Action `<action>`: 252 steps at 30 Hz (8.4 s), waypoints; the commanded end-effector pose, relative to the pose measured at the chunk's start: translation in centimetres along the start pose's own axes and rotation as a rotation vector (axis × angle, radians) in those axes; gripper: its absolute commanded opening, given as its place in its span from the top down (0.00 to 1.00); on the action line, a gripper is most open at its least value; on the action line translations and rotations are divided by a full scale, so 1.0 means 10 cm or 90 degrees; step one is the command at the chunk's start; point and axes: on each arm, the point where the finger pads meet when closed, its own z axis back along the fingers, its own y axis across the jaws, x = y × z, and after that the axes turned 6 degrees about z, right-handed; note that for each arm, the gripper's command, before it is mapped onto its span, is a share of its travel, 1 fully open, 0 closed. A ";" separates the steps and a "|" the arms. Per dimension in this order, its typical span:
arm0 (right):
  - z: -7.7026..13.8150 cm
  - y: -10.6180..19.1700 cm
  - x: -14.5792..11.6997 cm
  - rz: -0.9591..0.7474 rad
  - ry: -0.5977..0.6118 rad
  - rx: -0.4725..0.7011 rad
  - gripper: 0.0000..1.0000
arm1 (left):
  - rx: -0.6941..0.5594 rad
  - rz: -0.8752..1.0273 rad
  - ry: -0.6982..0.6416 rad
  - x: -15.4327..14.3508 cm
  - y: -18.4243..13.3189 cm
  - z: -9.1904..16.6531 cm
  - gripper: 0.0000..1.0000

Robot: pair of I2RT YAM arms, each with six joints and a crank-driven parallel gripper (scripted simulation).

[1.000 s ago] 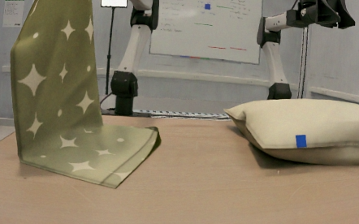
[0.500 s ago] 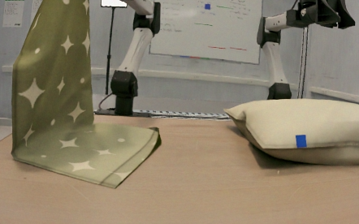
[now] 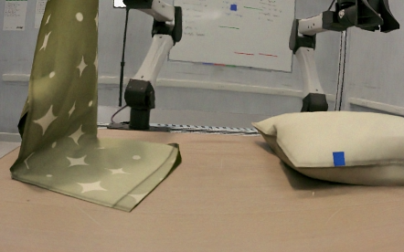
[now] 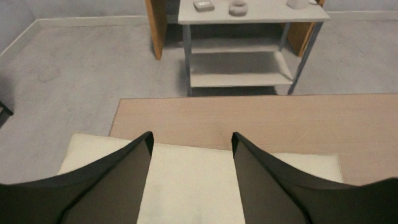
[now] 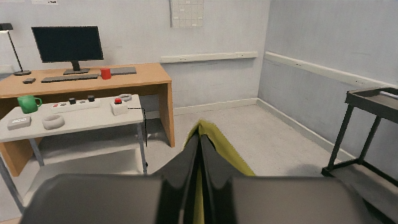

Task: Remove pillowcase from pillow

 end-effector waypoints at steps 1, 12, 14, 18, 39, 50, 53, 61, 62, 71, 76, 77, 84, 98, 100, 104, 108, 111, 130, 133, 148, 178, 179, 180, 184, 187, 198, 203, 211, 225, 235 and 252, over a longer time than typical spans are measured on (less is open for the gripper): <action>0.11 -0.04 0.10 0.001 -0.040 -0.007 0.99 | -0.003 0.007 -0.020 0.16 -0.01 0.04 0.37; 0.34 -0.06 -0.12 0.004 -0.036 -0.015 0.99 | -0.003 0.007 -0.020 0.16 -0.01 0.04 0.37; 0.38 -0.06 -0.15 0.005 -0.038 -0.015 0.99 | -0.003 0.007 -0.020 0.16 -0.01 0.04 0.37; 0.39 -0.07 -0.10 0.006 -0.044 -0.018 0.99 | -0.003 0.007 -0.020 0.16 -0.01 0.04 0.37; 0.65 -0.09 -0.42 0.010 -0.028 -0.026 0.99 | -0.003 0.007 -0.020 0.16 -0.01 0.04 0.37; 0.88 -0.11 -0.63 0.015 -0.025 -0.036 0.99 | -0.003 0.007 -0.020 0.16 -0.01 0.04 0.37; 0.95 -0.12 -0.70 0.017 -0.025 -0.039 0.99 | -0.003 0.007 -0.020 0.16 -0.01 0.04 0.37; 0.95 -0.12 -0.66 0.021 -0.030 -0.041 0.99 | -0.003 0.007 -0.020 0.16 -0.01 0.04 0.37; 1.00 -0.13 -0.79 0.019 -0.015 -0.043 0.99 | -0.003 0.007 -0.020 0.16 -0.01 0.04 0.37; 0.96 -0.13 -0.82 0.024 -0.003 -0.042 0.99 | -0.003 0.007 -0.020 0.16 -0.01 0.04 0.37; 1.03 -0.14 -0.91 0.024 0.012 -0.046 0.99 | -0.003 0.007 -0.020 0.16 -0.01 0.04 0.37; 1.03 -0.14 -0.91 0.024 0.012 -0.046 0.99 | -0.003 0.007 -0.020 0.16 -0.01 0.04 0.37; 1.17 -0.14 -0.94 0.021 -0.007 -0.048 0.99 | -0.003 0.007 -0.020 0.16 -0.01 0.04 0.37; 1.48 -0.17 -1.23 0.027 0.001 -0.065 0.99 | -0.003 0.007 -0.020 0.16 -0.01 0.04 0.37; 1.54 -0.18 -1.31 0.027 0.010 -0.067 0.99 | -0.003 0.007 -0.020 0.16 -0.01 0.04 0.37; 1.58 -0.19 -1.30 0.031 -0.004 -0.070 0.99 | -0.003 0.007 -0.020 0.16 -0.01 0.04 0.37; 1.59 -0.20 -1.35 0.030 0.005 -0.076 0.99 | -0.003 0.007 -0.020 0.16 -0.01 0.04 0.37; 1.60 -0.17 -1.43 0.024 0.020 -0.070 0.99 | -0.003 0.007 -0.020 0.16 -0.01 0.04 0.37; 1.65 0.05 -1.51 0.036 0.109 0.185 0.99 | -0.003 0.007 -0.020 0.16 -0.01 0.04 0.37; 1.73 0.00 -1.59 0.028 0.141 0.208 0.99 | -0.003 0.007 -0.020 0.16 -0.01 0.04 0.37; 2.16 -0.15 -1.82 -0.056 0.247 0.273 0.99 | -0.003 0.007 -0.020 0.16 -0.01 0.04 0.37; 2.10 -0.44 -1.94 -0.037 0.290 0.195 0.99 | -0.003 0.007 -0.020 0.16 -0.01 0.04 0.37; 2.10 -0.44 -1.94 -0.037 0.290 0.195 0.99 | -0.003 0.007 -0.020 0.16 -0.01 0.04 0.37; 2.10 -0.46 -1.95 -0.037 0.295 0.190 0.99 | -0.003 0.007 -0.020 0.16 -0.01 0.04 0.37; 2.13 -0.49 -2.02 -0.033 0.319 0.181 0.99 | -0.003 0.007 -0.020 0.16 -0.01 0.04 0.37; 2.14 -0.51 -2.04 -0.029 0.333 0.177 0.99 | -0.003 0.007 -0.020 0.16 -0.01 0.04 0.37; 2.25 -0.52 -2.15 -0.017 0.395 0.175 0.99 | -0.003 0.007 -0.020 0.16 -0.01 0.04 0.37; 2.36 -0.48 -2.21 -0.007 0.444 0.185 0.99 | -0.003 0.007 -0.020 0.16 -0.01 0.04 0.37; 2.58 -0.34 -2.25 0.005 0.525 0.227 0.99 | -0.003 0.007 -0.020 0.16 -0.01 0.04 0.37; 2.56 -0.35 -2.17 0.014 0.520 0.236 0.99 | -0.003 0.007 -0.020 0.16 -0.01 0.04 0.37; 2.58 -0.32 -2.20 0.008 0.522 0.238 0.99 | -0.003 0.007 -0.020 0.16 -0.01 0.04 0.37; 2.64 -0.26 -2.29 -0.004 0.526 0.240 0.99 | -0.003 0.007 -0.020 0.16 -0.01 0.04 0.37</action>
